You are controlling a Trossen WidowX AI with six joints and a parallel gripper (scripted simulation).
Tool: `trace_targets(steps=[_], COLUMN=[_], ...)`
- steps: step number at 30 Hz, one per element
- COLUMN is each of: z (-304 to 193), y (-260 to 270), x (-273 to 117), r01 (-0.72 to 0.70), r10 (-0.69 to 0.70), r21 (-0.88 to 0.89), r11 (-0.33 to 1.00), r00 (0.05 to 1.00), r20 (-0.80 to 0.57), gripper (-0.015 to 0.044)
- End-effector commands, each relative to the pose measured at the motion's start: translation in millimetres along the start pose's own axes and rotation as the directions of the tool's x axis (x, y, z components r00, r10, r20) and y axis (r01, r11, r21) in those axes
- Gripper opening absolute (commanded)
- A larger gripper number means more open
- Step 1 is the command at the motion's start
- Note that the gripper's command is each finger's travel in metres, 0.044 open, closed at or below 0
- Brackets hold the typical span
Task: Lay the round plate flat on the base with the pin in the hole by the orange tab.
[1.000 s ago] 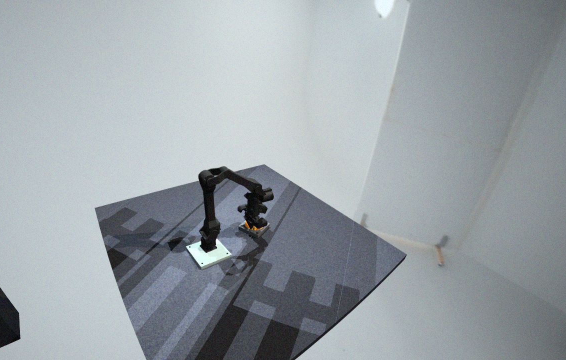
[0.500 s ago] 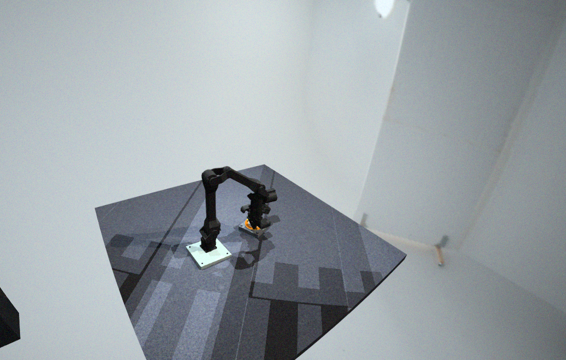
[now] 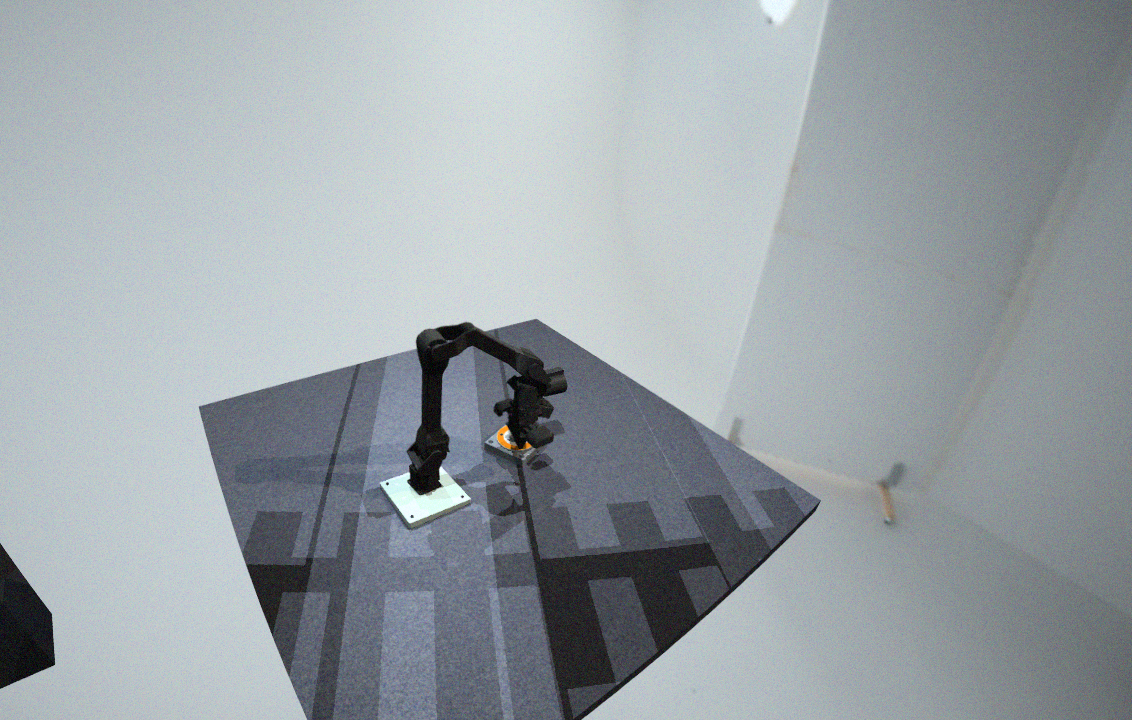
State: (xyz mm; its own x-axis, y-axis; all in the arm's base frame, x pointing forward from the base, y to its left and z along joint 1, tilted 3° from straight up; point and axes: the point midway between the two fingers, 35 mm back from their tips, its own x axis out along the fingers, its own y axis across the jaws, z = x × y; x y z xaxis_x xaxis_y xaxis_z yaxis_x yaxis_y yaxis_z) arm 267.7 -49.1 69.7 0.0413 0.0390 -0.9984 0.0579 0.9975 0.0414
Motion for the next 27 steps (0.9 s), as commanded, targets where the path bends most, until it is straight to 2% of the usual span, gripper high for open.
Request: trace_targets(steps=[1, 27], z=[7, 29], y=[-2, -4], x=[-2, -3], r01=[0.003, 0.003], r10=[-0.003, -0.003], r21=[-0.003, -0.003], r11=[1.000, 1.000], r00=[1.000, 1.000], r20=[0.011, 0.013], gripper=[0.0000, 0.0000])
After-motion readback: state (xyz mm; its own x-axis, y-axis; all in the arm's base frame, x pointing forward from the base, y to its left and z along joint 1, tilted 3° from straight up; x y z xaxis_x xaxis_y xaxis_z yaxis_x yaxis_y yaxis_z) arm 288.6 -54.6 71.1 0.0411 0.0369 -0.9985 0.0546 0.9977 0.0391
